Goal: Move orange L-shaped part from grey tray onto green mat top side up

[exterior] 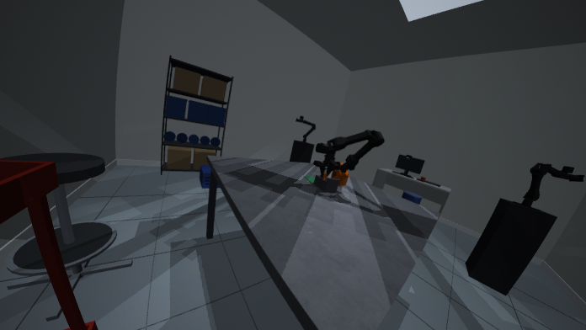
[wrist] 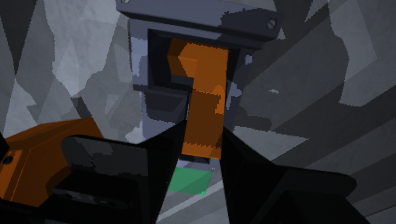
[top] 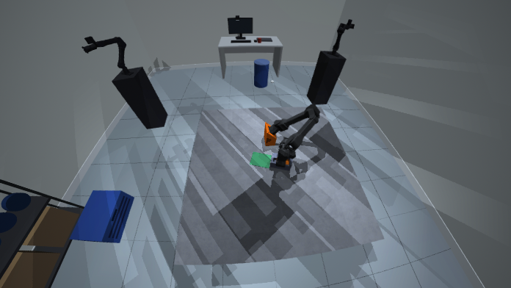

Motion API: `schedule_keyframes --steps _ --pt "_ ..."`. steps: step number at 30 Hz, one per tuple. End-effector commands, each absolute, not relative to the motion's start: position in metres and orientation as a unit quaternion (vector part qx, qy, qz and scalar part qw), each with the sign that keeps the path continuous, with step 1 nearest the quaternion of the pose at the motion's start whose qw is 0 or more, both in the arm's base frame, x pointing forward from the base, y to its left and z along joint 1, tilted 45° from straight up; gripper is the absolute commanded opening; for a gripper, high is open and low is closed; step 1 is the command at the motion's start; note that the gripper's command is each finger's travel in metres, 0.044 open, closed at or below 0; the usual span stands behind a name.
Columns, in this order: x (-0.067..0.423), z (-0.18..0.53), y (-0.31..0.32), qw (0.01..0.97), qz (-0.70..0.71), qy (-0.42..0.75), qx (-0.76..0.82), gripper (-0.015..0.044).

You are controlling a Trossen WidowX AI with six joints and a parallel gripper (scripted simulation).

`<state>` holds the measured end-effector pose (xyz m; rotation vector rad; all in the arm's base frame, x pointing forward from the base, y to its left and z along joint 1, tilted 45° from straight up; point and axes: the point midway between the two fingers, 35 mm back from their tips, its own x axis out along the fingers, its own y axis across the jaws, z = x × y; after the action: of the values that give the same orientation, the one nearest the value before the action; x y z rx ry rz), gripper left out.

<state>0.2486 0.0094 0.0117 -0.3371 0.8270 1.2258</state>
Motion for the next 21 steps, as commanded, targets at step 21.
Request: schedule_keyframes --steps 21 --pt "0.246 0.028 -0.006 0.726 0.556 0.375 -0.151 0.0000"
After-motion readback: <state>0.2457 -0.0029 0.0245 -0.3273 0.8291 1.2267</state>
